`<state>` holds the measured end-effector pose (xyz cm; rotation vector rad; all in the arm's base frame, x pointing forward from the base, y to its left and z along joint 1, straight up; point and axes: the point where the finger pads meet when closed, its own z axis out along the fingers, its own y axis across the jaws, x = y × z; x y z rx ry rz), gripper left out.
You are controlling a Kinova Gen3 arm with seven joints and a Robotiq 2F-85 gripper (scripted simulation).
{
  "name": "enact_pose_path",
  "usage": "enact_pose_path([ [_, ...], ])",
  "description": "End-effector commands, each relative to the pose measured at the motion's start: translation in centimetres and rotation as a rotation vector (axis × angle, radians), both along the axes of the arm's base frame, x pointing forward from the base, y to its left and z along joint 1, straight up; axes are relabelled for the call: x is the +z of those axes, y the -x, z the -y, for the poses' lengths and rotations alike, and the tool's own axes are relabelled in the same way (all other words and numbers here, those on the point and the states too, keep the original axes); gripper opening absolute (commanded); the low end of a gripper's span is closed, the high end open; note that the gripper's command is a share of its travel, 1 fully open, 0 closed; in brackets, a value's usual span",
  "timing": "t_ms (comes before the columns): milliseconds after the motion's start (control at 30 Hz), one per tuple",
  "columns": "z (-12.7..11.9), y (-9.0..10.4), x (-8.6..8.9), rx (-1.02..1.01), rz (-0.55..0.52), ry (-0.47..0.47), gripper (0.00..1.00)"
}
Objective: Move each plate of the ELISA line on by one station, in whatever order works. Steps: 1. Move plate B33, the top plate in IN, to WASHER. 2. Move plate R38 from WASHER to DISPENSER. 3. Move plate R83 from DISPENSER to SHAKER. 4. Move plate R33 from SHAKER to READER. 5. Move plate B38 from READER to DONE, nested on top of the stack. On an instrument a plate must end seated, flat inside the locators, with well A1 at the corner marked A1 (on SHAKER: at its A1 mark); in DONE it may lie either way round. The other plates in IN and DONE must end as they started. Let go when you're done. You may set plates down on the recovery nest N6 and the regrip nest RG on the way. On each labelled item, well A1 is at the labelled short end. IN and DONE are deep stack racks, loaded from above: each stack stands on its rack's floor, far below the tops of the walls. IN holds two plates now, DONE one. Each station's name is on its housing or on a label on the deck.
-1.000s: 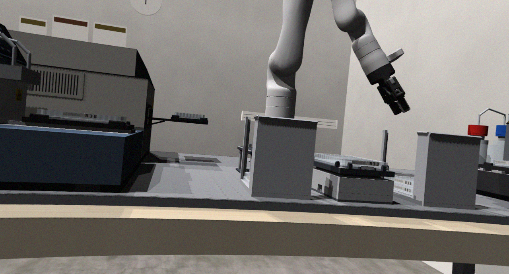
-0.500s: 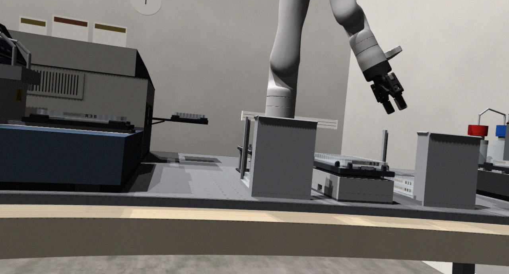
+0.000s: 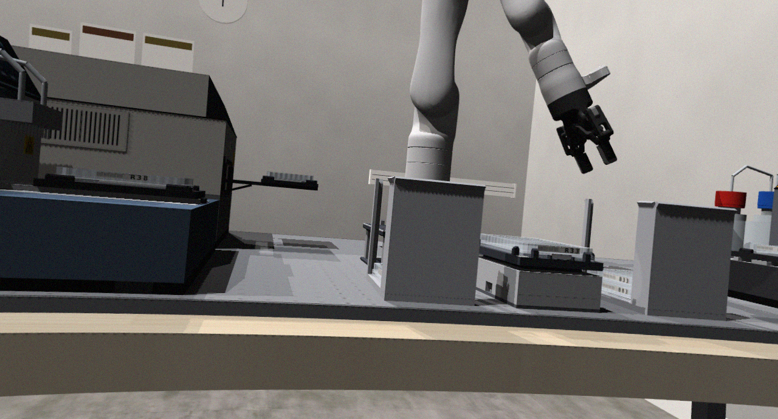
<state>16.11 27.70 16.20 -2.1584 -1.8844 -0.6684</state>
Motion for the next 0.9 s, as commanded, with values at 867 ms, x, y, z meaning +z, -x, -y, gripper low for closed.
enact_pose_path([
  [867, 5.1, -2.5, 0.4, 0.316, -0.027, -0.114, 1.00],
])
